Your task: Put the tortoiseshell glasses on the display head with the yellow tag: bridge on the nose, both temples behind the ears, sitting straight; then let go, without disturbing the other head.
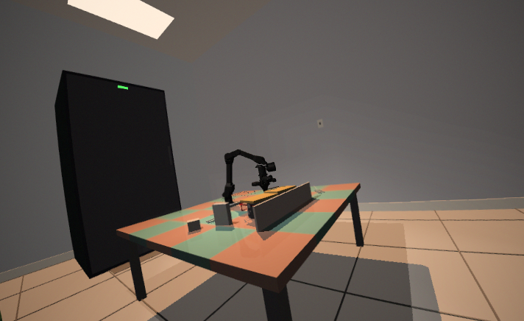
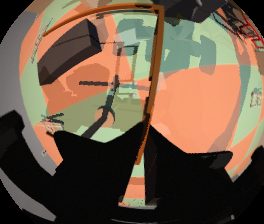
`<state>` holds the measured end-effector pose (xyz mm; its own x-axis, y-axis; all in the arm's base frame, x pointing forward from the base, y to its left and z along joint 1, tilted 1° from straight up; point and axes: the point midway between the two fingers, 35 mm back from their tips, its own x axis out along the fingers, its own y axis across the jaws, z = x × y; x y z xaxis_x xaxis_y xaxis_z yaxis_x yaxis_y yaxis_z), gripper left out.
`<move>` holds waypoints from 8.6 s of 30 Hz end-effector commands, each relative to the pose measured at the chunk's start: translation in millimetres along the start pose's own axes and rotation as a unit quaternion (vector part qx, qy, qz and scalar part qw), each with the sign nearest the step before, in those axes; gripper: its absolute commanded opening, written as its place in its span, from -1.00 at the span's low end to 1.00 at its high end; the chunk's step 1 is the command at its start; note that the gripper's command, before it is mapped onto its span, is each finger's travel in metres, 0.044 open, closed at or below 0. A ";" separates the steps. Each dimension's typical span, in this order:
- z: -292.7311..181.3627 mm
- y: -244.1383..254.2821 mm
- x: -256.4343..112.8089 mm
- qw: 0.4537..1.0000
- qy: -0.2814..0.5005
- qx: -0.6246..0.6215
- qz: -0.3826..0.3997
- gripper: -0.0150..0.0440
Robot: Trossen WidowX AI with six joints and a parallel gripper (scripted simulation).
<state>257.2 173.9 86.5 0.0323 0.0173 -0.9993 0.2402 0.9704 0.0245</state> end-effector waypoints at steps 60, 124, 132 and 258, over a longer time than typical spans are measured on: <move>28.8 -50.2 -60.6 0.974 -0.002 -0.225 -0.002 -0.49; 76.7 -193.8 -50.9 0.709 0.002 -0.705 -0.009 -0.49; 77.7 -193.8 -44.3 0.709 0.002 -0.705 -0.009 -0.49; 70.3 -195.9 31.9 0.708 0.003 -0.706 -0.009 -0.13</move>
<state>281.1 -33.3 49.5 0.0334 -0.0027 -0.9994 -0.9691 0.2445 -0.0331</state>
